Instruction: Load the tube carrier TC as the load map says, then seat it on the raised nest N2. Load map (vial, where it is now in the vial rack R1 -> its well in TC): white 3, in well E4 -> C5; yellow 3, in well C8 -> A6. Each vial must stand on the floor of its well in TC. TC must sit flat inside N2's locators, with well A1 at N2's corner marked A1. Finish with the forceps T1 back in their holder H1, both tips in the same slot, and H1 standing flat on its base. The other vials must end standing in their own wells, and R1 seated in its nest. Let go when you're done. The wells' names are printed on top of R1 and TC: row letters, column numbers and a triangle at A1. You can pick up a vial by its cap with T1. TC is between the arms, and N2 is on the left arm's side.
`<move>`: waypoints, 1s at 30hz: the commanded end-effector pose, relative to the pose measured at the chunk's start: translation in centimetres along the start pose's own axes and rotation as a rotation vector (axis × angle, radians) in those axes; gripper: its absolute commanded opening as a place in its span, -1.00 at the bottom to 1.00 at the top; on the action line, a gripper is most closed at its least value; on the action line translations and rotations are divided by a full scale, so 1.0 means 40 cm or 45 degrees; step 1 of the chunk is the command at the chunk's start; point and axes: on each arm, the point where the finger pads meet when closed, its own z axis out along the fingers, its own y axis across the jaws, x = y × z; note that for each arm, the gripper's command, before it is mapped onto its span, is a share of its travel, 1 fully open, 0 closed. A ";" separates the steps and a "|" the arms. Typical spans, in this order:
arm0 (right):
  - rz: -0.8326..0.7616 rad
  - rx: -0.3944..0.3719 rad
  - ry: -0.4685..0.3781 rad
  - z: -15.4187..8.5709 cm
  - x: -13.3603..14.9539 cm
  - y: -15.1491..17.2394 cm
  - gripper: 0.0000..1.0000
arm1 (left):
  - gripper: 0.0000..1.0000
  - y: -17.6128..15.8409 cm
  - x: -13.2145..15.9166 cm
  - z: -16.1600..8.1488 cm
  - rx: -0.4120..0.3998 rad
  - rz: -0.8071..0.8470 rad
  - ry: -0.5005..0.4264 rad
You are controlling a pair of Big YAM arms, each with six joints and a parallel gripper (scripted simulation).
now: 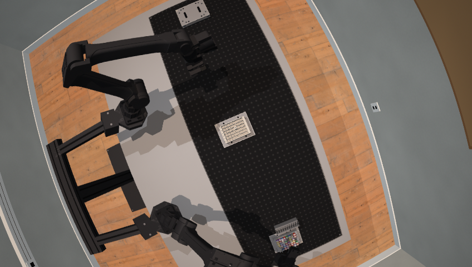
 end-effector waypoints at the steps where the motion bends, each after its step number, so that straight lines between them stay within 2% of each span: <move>1: 0.007 -0.016 -0.008 0.036 -0.005 0.004 -0.78 | 1.00 0.005 -0.029 -0.019 0.003 0.008 -0.035; 30: 0.006 -0.010 -0.008 0.043 -0.001 0.001 -0.78 | 1.00 0.005 -0.029 -0.019 0.003 0.008 -0.035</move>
